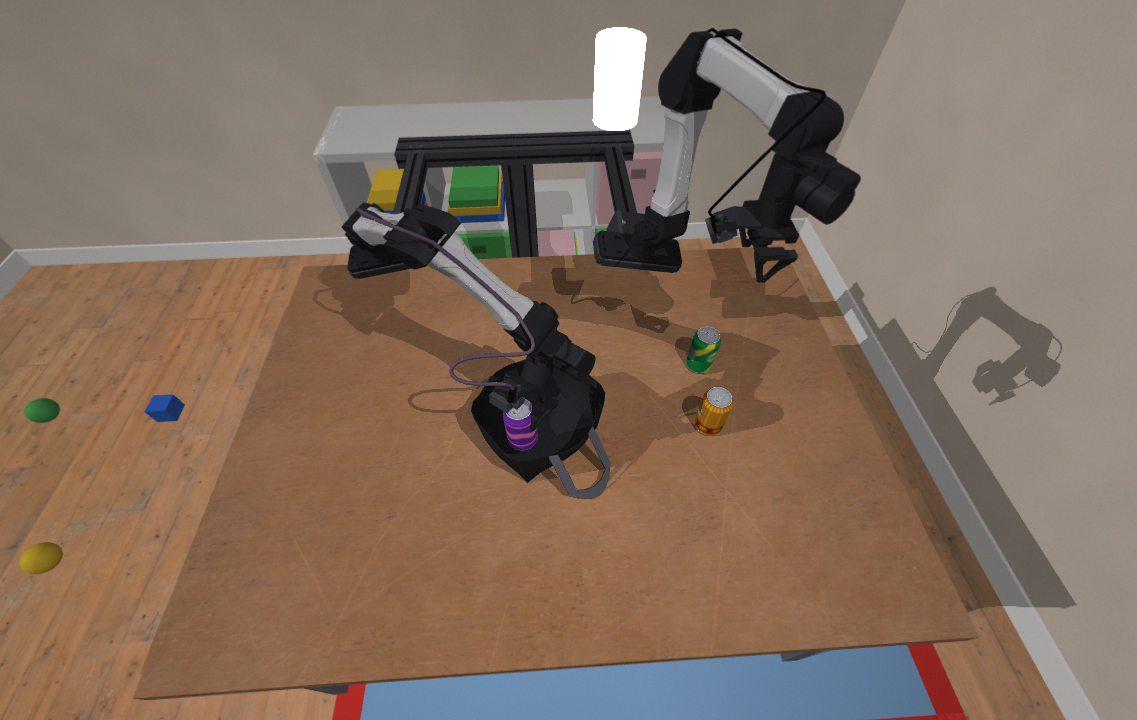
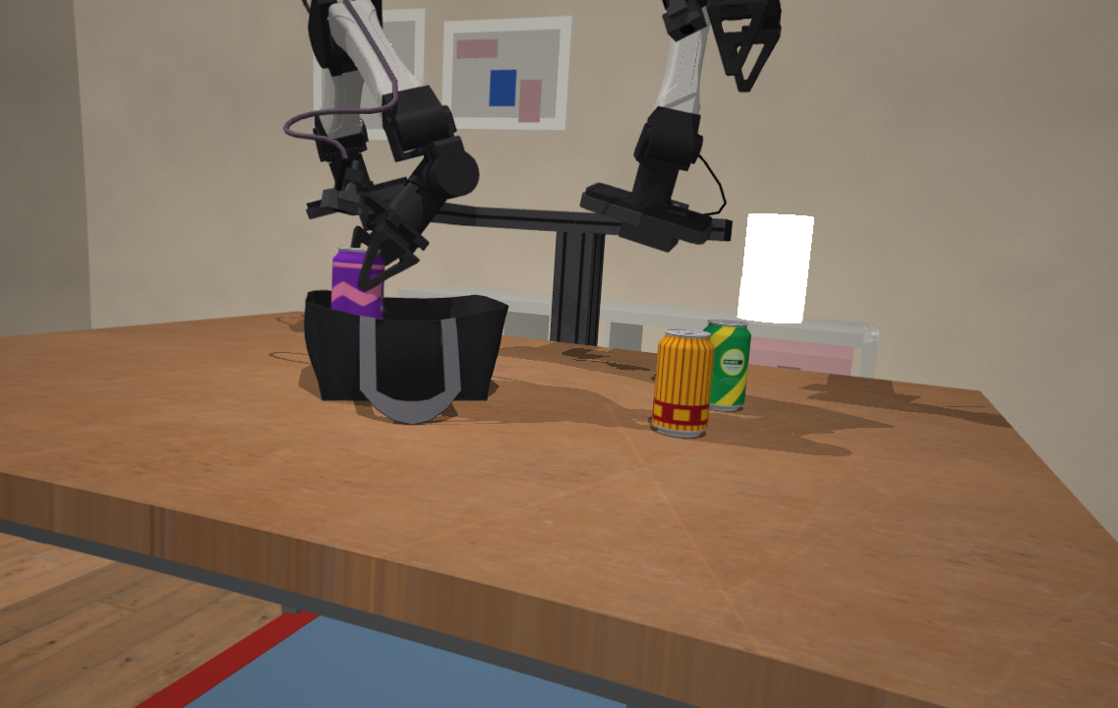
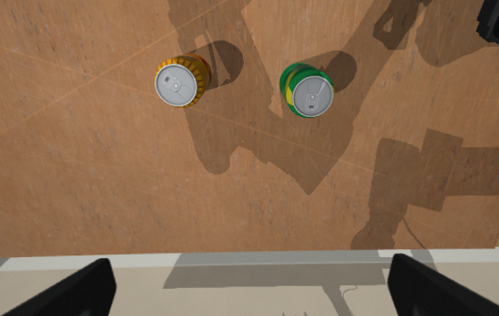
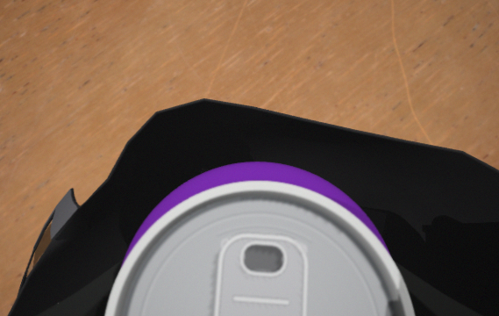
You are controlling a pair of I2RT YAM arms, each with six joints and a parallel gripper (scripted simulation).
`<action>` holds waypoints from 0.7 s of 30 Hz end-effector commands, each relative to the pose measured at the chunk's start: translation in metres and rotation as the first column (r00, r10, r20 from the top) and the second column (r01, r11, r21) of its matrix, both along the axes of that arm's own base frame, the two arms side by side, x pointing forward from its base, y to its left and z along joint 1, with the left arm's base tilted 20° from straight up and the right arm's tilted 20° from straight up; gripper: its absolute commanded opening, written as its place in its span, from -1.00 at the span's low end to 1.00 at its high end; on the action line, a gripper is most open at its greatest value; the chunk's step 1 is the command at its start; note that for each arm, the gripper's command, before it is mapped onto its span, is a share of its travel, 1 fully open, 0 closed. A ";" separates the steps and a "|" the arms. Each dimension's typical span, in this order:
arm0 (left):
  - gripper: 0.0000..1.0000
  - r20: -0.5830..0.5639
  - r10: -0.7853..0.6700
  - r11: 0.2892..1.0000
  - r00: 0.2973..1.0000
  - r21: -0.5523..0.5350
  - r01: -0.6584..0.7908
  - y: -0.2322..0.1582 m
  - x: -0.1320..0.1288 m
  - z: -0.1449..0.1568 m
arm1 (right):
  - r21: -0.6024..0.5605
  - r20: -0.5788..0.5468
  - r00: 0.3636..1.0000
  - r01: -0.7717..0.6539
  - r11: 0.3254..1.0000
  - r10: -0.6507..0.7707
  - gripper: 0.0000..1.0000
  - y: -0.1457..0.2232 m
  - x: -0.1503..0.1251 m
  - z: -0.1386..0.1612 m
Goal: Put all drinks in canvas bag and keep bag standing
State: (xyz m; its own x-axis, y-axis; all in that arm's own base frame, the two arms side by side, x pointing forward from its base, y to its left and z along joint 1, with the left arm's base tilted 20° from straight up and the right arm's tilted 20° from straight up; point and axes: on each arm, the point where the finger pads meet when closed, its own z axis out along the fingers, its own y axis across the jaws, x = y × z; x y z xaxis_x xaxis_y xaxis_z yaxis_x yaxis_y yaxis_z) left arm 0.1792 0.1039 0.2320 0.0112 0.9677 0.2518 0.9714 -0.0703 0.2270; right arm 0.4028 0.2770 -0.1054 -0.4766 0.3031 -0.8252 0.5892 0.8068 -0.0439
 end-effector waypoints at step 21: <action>1.00 0.060 0.005 1.000 0.998 0.013 -0.006 0.000 0.004 0.009 | 0.032 0.077 0.997 -0.017 0.999 0.015 0.40 0.011 0.019 0.001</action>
State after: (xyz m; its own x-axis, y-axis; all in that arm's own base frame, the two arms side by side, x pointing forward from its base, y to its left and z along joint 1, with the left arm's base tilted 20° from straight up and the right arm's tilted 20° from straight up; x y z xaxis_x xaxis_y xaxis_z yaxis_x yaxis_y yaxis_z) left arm 0.1792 0.1039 0.2320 0.0112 0.9677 0.2518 0.9714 -0.0703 0.2270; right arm 0.4063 0.2694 -0.1306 -0.4850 0.2943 -0.8235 0.5874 0.8073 -0.0575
